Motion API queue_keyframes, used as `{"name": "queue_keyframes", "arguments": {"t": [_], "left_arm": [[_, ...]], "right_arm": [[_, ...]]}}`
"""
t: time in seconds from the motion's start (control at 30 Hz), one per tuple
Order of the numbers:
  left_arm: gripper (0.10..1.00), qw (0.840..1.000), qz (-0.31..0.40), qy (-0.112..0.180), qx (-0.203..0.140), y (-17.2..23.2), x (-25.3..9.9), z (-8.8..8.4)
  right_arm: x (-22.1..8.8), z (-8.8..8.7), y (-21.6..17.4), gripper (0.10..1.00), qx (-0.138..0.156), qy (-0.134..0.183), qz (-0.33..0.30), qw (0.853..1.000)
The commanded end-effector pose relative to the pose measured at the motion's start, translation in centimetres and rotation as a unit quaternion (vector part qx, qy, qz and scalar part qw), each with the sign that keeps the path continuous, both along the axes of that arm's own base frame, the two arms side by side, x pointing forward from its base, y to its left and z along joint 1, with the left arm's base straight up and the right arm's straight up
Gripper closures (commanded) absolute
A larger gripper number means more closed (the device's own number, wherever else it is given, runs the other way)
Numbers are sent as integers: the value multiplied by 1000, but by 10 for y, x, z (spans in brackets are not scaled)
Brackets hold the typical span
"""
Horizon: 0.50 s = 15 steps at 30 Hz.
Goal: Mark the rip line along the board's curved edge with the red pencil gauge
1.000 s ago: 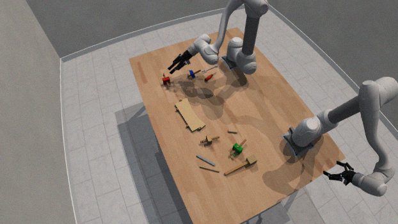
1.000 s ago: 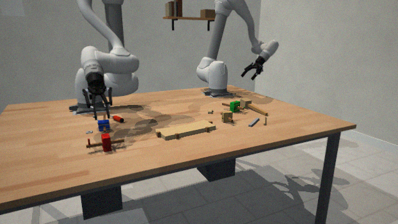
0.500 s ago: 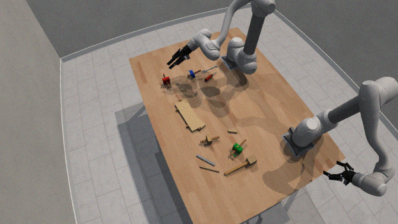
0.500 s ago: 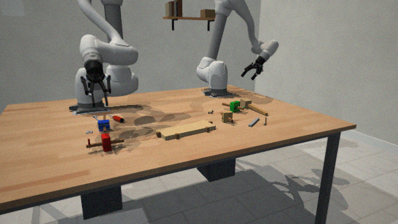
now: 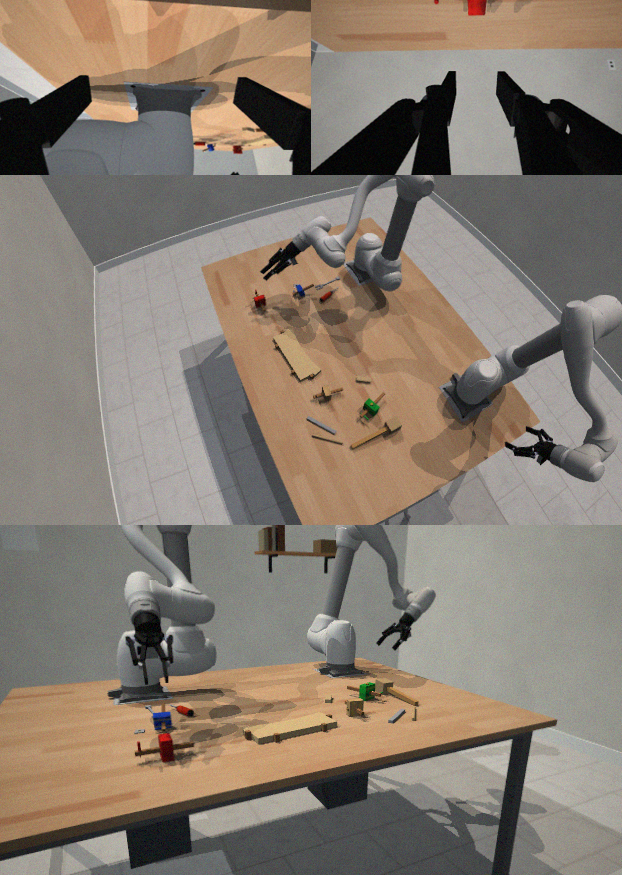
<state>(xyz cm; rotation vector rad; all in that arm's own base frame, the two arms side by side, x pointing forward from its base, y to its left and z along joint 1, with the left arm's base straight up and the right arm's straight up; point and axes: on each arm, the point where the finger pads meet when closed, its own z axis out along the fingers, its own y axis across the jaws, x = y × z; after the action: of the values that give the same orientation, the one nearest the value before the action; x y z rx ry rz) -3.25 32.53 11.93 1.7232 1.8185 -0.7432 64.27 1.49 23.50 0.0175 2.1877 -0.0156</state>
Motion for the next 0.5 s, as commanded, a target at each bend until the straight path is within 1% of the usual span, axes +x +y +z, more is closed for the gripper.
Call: {"name": "queue_keyframes", "arguments": {"t": [0.0,0.47], "left_arm": [[98,1000,1,0,-4,-5,-3,2],[98,1000,1,0,-4,-5,-3,2]], "right_arm": [[3,11,1,726,5,-1,10,1000],[2,22,1,726,5,0,10,1000]]}}
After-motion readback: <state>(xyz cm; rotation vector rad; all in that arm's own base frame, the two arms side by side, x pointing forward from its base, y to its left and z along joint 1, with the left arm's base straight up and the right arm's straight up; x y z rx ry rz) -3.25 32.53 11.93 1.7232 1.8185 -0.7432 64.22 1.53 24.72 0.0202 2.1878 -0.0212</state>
